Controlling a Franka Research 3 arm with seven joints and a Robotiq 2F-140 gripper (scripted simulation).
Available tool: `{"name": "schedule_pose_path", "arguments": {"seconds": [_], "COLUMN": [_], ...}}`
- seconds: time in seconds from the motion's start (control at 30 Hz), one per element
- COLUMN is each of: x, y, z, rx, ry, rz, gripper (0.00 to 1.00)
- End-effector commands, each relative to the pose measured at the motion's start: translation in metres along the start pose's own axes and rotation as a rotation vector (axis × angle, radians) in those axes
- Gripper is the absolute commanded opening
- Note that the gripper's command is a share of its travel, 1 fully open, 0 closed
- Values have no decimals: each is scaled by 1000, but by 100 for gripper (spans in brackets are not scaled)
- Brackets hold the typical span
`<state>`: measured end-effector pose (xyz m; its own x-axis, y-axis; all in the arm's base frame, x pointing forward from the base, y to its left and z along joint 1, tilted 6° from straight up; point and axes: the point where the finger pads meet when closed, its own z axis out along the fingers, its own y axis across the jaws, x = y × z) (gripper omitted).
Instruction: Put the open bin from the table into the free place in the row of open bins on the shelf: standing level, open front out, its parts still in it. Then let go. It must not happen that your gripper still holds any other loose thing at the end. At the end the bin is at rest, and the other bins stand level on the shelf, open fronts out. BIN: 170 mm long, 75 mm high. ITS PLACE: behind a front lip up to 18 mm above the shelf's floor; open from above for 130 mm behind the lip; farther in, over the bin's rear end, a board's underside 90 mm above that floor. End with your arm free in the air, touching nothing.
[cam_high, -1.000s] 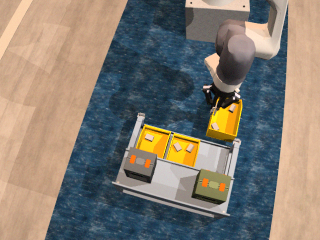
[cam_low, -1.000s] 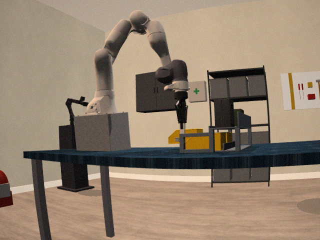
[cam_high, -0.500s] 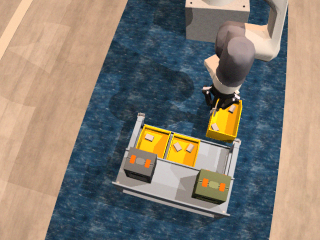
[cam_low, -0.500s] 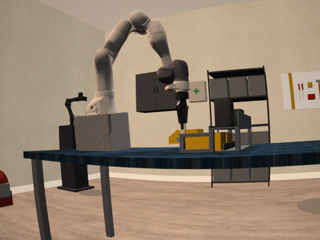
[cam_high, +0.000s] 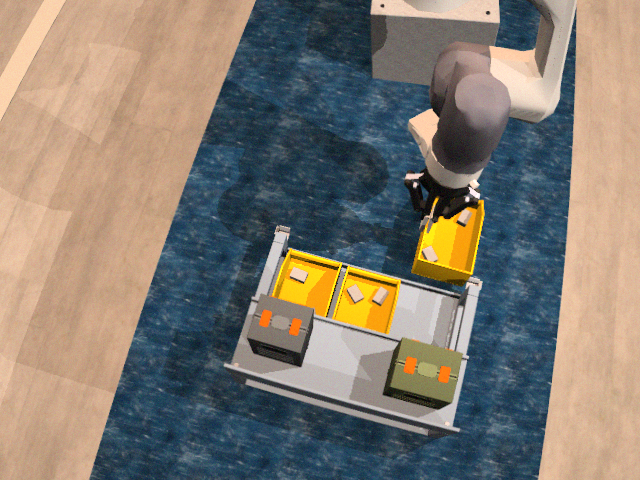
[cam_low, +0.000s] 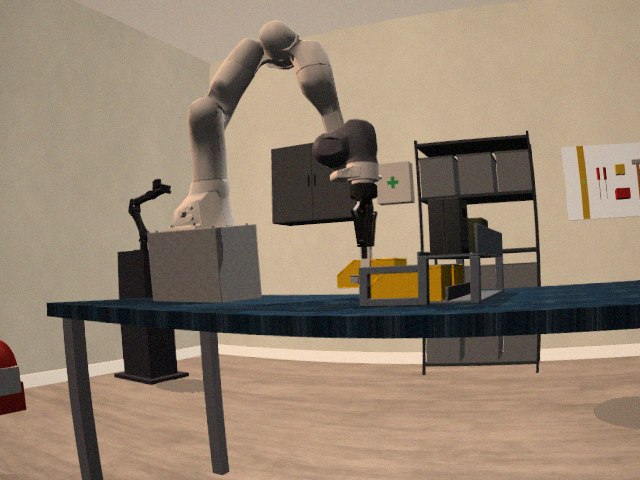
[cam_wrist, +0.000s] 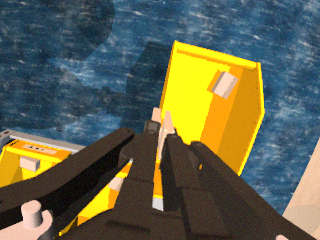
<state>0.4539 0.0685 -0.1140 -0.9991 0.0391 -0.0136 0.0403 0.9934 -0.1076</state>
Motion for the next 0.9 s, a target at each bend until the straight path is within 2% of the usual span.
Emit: {"name": "schedule_pose_path", "arguments": {"seconds": [0.0, 0.87], "x": [-3, -4], "y": [-1, -1], "z": [-1, -2], "rx": [1, 1], "ry": [-3, 21], "rz": [-5, -5], "gripper": [0, 0]}}
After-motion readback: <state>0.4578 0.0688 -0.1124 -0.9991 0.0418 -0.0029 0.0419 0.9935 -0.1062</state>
